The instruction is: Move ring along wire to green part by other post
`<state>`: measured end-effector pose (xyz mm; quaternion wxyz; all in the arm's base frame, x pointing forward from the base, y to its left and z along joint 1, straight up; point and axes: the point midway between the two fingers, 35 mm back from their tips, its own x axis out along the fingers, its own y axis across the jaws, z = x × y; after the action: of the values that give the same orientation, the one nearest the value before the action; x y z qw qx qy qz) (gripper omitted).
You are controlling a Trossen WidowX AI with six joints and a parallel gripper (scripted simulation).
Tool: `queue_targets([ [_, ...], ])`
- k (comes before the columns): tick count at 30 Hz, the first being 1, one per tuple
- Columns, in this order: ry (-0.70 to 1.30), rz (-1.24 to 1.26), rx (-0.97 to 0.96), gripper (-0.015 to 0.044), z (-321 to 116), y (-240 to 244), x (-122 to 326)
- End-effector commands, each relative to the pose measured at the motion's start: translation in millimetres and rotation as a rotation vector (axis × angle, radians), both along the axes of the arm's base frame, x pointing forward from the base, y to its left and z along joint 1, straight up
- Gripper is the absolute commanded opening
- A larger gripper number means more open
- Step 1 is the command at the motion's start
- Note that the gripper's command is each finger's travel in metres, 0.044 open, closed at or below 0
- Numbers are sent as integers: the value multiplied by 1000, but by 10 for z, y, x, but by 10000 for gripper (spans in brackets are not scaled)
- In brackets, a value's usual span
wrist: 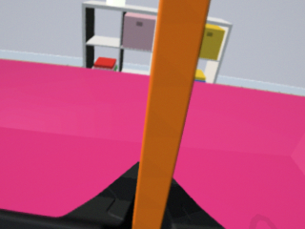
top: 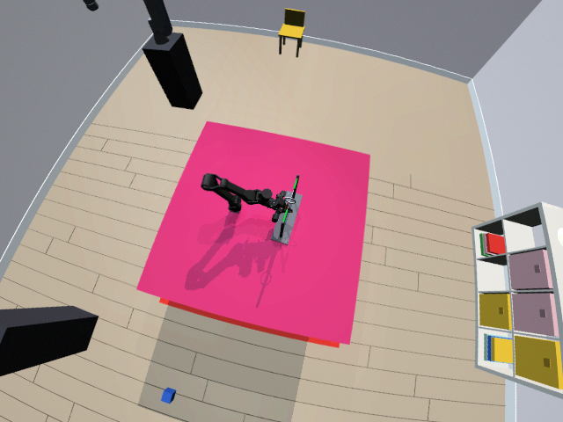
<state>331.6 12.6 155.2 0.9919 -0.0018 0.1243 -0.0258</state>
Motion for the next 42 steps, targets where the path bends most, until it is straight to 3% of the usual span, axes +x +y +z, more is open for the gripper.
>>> queue_targets([
  [1,-2,-10,14,-150,-2,53,8],
  [42,-6,-16,34,-150,15,486,55],
])
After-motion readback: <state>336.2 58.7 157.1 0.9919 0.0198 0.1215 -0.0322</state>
